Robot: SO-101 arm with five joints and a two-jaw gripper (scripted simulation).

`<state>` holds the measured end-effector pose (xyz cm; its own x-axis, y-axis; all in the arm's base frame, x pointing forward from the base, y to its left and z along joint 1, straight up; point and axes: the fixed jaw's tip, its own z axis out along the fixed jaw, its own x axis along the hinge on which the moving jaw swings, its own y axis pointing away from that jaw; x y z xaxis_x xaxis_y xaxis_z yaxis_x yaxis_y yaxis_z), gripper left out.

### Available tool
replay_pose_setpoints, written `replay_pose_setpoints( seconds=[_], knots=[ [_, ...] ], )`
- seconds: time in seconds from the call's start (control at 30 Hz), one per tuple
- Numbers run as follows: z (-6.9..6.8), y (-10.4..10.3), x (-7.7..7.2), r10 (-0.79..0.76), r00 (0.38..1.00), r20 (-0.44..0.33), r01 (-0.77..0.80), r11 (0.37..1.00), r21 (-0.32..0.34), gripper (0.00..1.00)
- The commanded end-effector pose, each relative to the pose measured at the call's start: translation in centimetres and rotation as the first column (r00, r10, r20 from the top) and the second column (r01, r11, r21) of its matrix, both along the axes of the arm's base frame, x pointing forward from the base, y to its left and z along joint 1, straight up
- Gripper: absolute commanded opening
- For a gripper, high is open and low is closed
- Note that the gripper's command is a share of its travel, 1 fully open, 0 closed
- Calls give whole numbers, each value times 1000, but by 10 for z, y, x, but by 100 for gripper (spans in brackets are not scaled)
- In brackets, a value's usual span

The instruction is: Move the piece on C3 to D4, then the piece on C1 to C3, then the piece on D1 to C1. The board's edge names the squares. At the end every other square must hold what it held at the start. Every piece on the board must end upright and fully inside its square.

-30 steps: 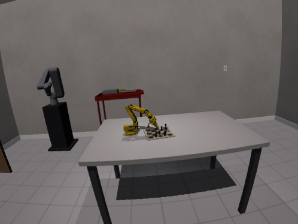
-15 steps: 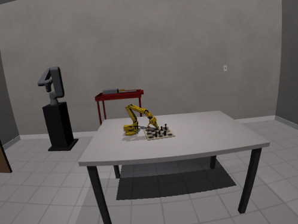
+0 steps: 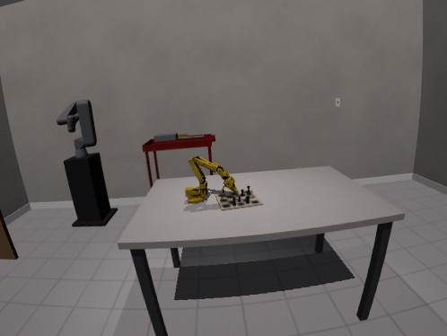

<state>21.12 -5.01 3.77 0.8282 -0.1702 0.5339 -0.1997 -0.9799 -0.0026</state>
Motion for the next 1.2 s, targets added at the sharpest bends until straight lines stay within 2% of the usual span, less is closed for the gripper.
replay_pose_setpoints(
  seconds=[0.0,0.27,0.83,1.17],
  knots=[
    [-6,-2,-4,-18,1000,-17,18,1000,9,0],
    [-6,-2,-4,-18,1000,-17,18,1000,9,1],
    [-6,-2,-4,-18,1000,-17,18,1000,9,11],
    [-6,-3,-4,-19,1000,-18,19,1000,7,12]
  ],
)
